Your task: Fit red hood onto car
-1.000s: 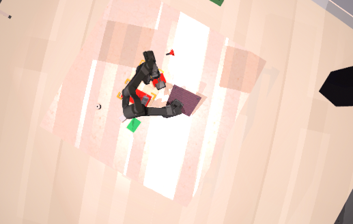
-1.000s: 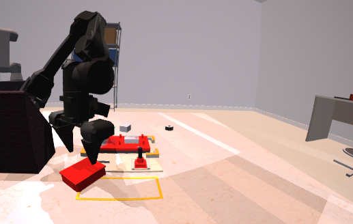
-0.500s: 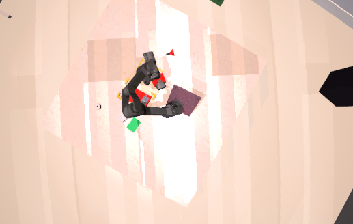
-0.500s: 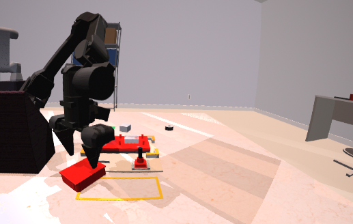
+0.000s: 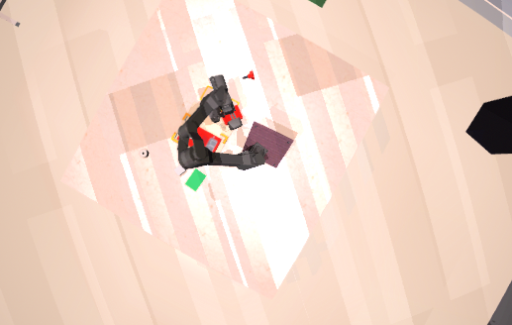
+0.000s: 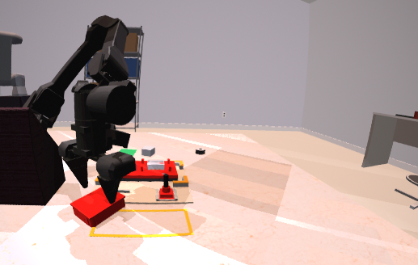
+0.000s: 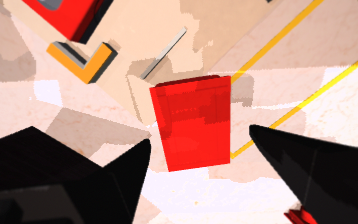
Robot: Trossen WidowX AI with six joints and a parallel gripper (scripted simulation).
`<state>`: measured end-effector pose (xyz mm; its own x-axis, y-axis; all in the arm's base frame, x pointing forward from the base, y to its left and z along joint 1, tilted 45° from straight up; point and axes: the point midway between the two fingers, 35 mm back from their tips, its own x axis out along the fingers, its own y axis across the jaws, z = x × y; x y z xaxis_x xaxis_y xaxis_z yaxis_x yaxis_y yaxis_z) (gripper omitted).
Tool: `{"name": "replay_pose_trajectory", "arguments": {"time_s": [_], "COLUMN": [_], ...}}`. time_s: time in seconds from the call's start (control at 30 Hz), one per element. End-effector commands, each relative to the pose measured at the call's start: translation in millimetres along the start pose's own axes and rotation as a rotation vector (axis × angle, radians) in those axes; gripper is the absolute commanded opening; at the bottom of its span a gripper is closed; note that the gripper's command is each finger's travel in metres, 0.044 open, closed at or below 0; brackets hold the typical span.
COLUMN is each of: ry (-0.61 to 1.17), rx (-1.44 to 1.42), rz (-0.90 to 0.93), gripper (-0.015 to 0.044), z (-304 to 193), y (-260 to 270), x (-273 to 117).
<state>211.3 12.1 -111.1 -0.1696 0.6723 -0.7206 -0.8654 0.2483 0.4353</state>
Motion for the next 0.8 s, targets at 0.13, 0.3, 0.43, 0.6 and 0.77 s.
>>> {"name": "replay_pose_trajectory", "arguments": {"time_s": [0.13,0.3,0.43,0.6,0.77], "ry": [-0.006,-0.006,-0.006,-0.006,-0.006], "rx": [0.008,0.008,0.008,0.008,0.008], "rz": [0.004,0.004,0.004,0.004,0.004], "gripper": [0.044,0.044,0.044,0.044,0.044], "z": [0.4,0.3,0.3,0.4,0.4], "y": [2.2,2.6,2.5,2.5,2.5], "x": [6.6,8.8,10.0,12.5,15.0]}}
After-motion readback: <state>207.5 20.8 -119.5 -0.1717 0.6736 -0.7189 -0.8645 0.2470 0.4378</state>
